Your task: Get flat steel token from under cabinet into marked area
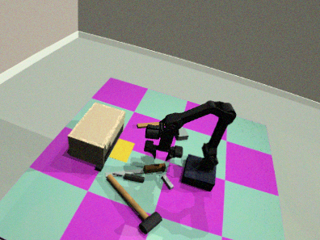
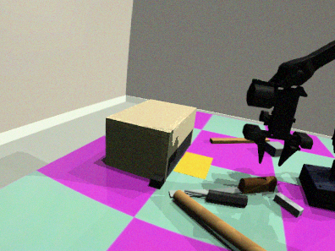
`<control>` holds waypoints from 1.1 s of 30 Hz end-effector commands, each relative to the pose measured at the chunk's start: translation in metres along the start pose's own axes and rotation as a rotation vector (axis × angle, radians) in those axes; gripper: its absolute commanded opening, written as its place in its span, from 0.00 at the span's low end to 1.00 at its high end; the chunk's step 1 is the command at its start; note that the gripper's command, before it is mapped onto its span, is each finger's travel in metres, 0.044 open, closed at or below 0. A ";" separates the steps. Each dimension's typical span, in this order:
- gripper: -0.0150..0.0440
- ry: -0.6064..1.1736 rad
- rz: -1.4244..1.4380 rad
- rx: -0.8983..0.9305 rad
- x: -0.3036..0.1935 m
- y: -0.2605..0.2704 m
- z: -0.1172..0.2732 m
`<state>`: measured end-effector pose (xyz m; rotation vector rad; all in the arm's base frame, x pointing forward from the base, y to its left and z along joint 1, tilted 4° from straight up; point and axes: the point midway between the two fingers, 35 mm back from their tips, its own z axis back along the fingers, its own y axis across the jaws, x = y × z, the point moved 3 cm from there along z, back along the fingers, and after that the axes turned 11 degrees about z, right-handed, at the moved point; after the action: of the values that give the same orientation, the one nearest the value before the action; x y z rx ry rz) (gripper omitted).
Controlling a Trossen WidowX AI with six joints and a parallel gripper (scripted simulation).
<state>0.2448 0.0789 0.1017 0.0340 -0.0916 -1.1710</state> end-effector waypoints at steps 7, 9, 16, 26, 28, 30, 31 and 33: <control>0.71 0.003 -0.090 -0.002 0.000 0.000 0.000; 0.71 0.003 -0.106 -0.002 0.000 0.000 0.000; 0.71 0.003 -0.162 -0.003 0.000 0.000 0.000; 0.71 0.003 -0.241 -0.003 0.000 0.000 0.000; 0.71 0.003 -0.257 -0.003 0.000 0.000 0.000; 0.71 0.003 -0.273 -0.003 0.000 0.000 0.000; 0.71 0.003 -0.281 -0.003 0.000 0.000 0.000; 0.71 0.003 -0.297 -0.003 0.000 0.000 0.000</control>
<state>0.2452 0.0787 0.1017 0.0470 -0.0889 -1.4339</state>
